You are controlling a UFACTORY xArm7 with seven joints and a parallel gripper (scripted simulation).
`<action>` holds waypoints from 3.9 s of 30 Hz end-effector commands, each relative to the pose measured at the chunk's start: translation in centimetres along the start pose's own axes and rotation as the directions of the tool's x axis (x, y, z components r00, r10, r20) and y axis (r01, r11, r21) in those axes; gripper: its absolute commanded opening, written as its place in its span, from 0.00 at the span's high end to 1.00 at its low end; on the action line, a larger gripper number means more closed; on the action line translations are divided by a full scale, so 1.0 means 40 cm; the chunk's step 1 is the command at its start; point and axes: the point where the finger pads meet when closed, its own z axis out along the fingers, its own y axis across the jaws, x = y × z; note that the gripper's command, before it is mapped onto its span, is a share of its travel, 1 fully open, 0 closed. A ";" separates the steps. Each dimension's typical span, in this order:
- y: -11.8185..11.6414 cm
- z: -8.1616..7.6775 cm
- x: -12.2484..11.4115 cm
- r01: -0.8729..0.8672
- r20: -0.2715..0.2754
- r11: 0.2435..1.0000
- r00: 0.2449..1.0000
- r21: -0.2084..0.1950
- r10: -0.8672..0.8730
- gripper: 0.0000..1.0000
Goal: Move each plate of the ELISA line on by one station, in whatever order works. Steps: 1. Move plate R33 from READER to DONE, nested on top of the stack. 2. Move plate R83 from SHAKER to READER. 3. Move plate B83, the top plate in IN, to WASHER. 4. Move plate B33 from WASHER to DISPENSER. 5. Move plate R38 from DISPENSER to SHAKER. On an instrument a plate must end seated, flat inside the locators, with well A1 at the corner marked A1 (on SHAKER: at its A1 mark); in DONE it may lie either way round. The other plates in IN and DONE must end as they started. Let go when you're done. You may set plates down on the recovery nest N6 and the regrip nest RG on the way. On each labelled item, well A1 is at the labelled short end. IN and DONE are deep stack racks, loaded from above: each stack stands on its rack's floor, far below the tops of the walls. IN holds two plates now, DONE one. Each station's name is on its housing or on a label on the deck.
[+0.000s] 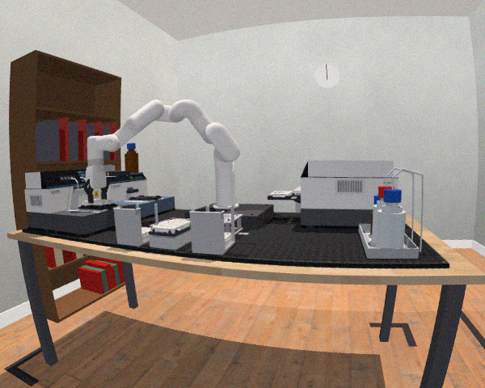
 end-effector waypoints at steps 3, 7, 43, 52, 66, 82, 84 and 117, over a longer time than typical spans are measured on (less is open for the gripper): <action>0.002 -0.010 -0.003 0.000 0.004 1.000 1.000 -0.003 0.000 1.00; 0.002 -0.013 -0.003 0.000 0.004 1.000 1.000 -0.003 0.000 1.00; 0.002 -0.120 -0.003 0.000 0.004 1.000 1.000 -0.003 0.000 1.00; 0.002 -0.143 -0.003 0.000 0.004 1.000 1.000 -0.003 0.000 1.00; 0.002 -0.183 -0.003 0.000 0.004 1.000 1.000 -0.003 0.000 1.00; 0.002 -0.230 -0.002 0.000 0.004 1.000 1.000 -0.003 0.000 1.00; 0.002 -0.237 -0.002 0.000 0.004 1.000 1.000 -0.003 0.000 1.00; -0.006 -0.240 0.154 0.170 0.004 0.985 0.985 -0.003 -0.170 1.00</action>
